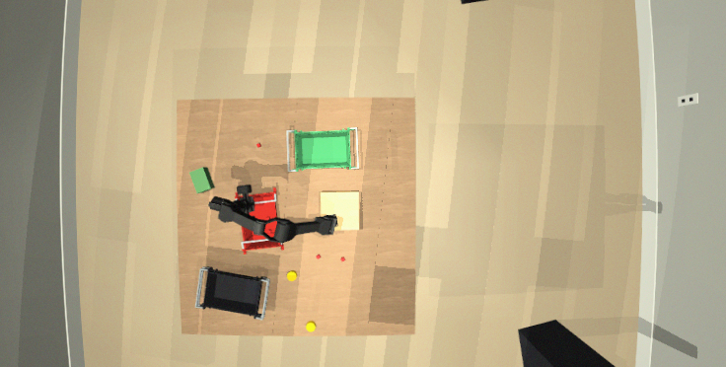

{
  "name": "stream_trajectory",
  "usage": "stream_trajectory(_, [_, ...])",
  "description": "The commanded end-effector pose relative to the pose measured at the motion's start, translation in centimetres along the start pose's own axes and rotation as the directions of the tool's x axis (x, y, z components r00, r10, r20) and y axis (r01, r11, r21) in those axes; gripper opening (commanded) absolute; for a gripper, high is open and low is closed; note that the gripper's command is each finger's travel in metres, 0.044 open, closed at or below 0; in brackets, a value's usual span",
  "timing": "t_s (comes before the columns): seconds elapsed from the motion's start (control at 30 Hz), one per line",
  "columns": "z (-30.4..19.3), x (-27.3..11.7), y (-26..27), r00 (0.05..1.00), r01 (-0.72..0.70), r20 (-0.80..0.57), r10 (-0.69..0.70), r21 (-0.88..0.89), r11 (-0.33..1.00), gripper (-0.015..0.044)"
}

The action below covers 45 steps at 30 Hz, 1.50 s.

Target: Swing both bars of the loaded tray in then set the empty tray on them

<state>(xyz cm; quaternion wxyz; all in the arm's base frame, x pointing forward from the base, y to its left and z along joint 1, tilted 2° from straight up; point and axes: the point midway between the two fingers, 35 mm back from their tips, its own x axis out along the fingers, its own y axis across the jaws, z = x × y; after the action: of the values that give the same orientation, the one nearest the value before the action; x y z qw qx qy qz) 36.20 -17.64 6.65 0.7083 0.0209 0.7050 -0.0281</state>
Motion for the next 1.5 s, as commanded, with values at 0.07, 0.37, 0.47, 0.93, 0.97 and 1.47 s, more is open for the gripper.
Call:
stream_trajectory(0.07, [0.0, 0.0, 0.0, 1.0, 0.0, 0.0, 0.0, 0.0, 1.0, 0.0])
stream_trajectory(0.37, [0.0, 0.0, 0.0, 1.0, 0.0, 0.0, 0.0, 0.0, 1.0, 0.0])
stream_trajectory(0.47, [0.0, 0.0, 0.0, 1.0, 0.0, 0.0, 0.0, 0.0, 1.0, 0.0])
stream_trajectory(0.93, [0.0, 0.0, 0.0, 1.0, 0.0, 0.0, 0.0, 0.0, 1.0, 0.0052])
stream_trajectory(0.97, [0.0, 0.0, 0.0, 1.0, 0.0, 0.0, 0.0, 0.0, 1.0, 0.0079])
stream_trajectory(1.47, [-0.7, -5.3, -1.1, 1.0, -0.004, -0.012, 0.004, 0.001, 1.0, 0.044])
